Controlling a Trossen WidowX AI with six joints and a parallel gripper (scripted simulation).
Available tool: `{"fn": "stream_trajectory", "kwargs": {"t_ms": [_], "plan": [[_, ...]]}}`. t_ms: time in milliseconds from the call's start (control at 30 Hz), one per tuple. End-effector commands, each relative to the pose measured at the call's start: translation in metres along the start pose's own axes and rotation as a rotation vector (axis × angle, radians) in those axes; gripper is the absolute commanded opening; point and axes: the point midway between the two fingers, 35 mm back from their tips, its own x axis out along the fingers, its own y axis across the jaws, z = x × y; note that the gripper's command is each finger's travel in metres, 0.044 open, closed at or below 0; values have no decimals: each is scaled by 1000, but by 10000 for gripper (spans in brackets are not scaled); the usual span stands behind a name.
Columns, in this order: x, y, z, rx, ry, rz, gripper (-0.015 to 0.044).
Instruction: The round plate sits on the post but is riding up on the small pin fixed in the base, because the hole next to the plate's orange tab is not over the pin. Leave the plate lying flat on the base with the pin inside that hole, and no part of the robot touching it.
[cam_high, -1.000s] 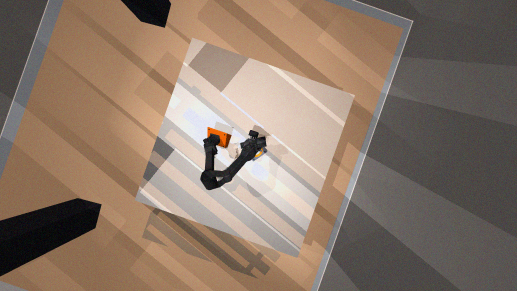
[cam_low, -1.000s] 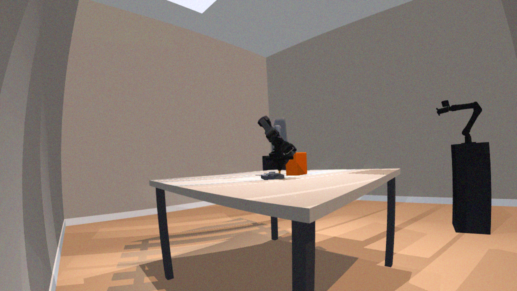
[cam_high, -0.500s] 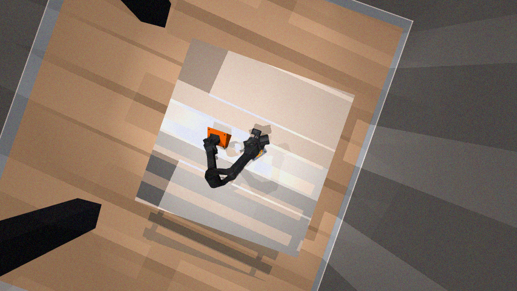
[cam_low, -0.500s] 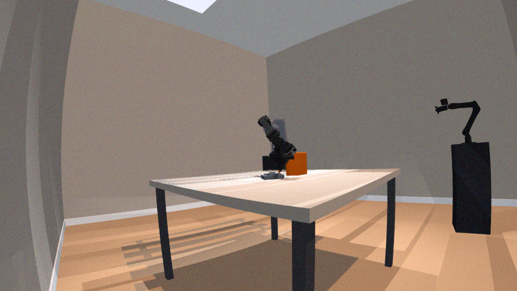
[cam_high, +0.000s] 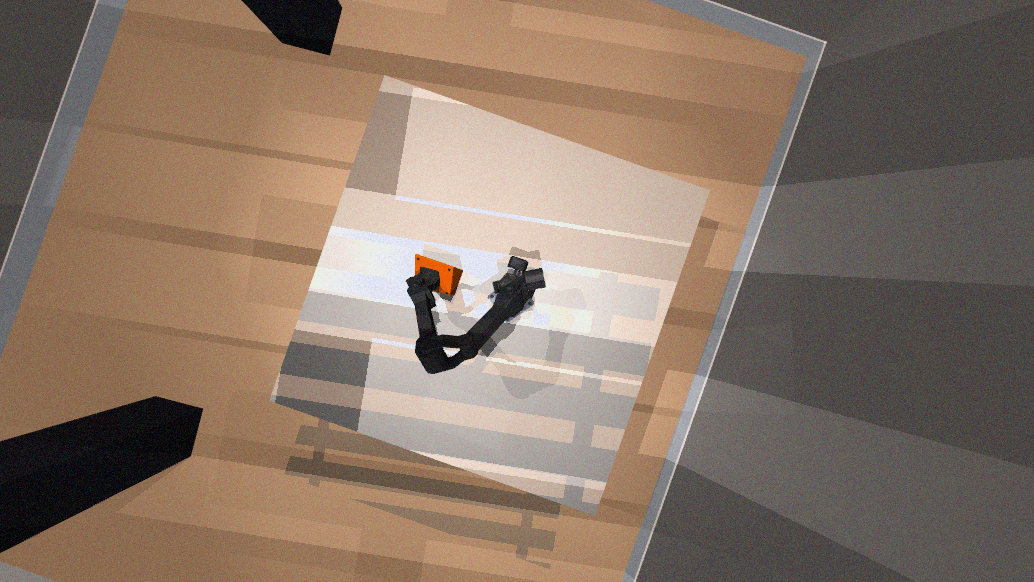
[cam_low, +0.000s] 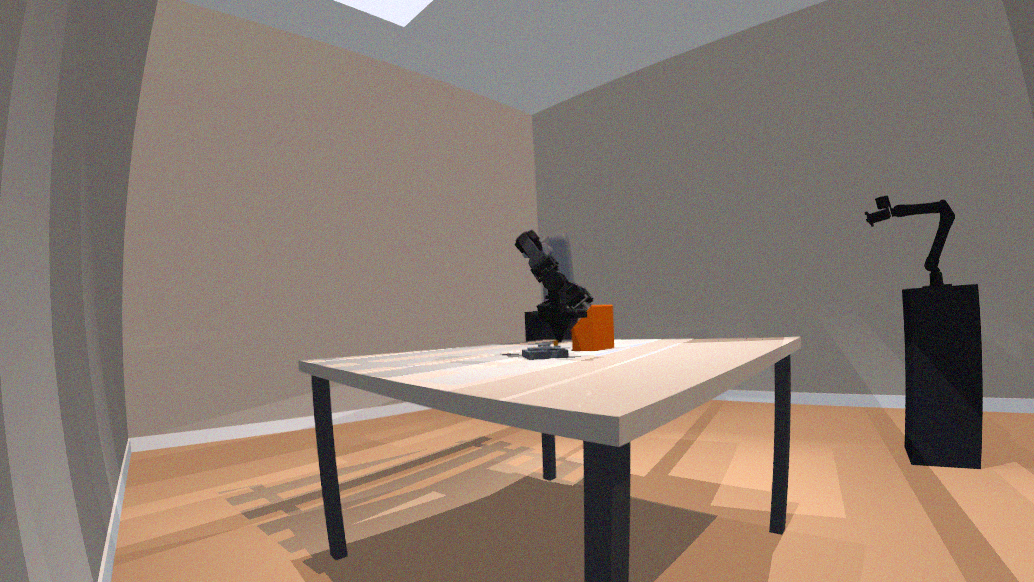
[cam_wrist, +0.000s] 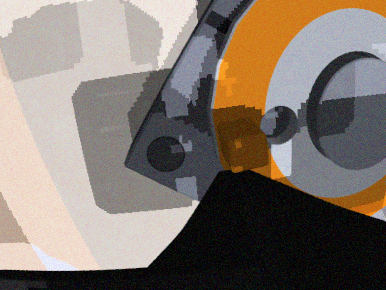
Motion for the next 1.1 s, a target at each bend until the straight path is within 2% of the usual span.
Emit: {"fn": "stream_trajectory", "kwargs": {"t_ms": [0,900,1067], "plan": [[1,2,5,0,4,-2,0],[1,0,31,1,3,-2,0],[-19,1,31,1,3,0,0]]}}
